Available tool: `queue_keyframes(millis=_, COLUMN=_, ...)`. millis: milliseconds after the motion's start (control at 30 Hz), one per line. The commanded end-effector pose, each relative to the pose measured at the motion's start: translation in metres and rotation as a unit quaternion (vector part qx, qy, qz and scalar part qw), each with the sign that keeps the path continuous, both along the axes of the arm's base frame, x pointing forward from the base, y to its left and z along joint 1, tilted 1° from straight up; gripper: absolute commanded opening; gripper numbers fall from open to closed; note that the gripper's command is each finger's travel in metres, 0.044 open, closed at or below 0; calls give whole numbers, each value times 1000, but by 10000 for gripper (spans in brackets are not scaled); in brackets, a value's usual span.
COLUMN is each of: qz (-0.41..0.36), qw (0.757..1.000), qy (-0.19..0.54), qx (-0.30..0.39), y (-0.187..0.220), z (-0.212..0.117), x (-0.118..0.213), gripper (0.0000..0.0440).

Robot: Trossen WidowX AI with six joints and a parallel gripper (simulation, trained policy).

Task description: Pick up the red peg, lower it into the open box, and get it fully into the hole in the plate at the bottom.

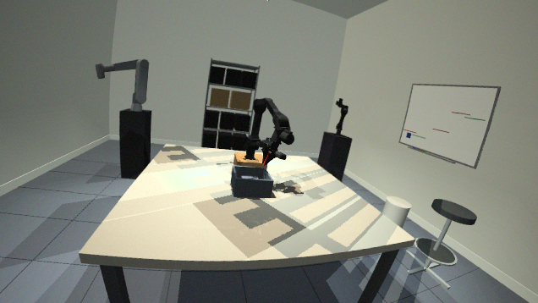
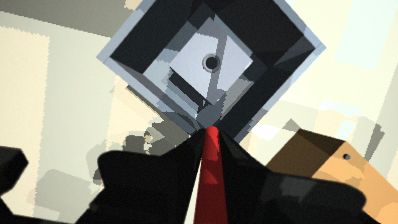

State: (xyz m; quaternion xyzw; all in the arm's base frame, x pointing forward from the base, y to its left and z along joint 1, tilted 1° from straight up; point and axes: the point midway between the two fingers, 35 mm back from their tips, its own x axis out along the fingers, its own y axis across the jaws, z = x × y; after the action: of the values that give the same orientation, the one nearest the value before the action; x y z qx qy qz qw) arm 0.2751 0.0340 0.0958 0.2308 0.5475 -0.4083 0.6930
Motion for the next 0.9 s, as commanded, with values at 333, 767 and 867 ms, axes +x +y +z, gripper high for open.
queue_keyframes(millis=333, qz=-12, qw=1000, qy=-2, qx=6, y=-51, z=-15, x=33, gripper=0)
queue_keyframes(millis=767, qz=29, qw=999, qy=14, qx=40, y=-78, z=-48, x=50, gripper=2)
queue_keyframes(millis=867, qz=41, qw=998, qy=24, qx=50, y=-79, z=-58, x=50, gripper=46)
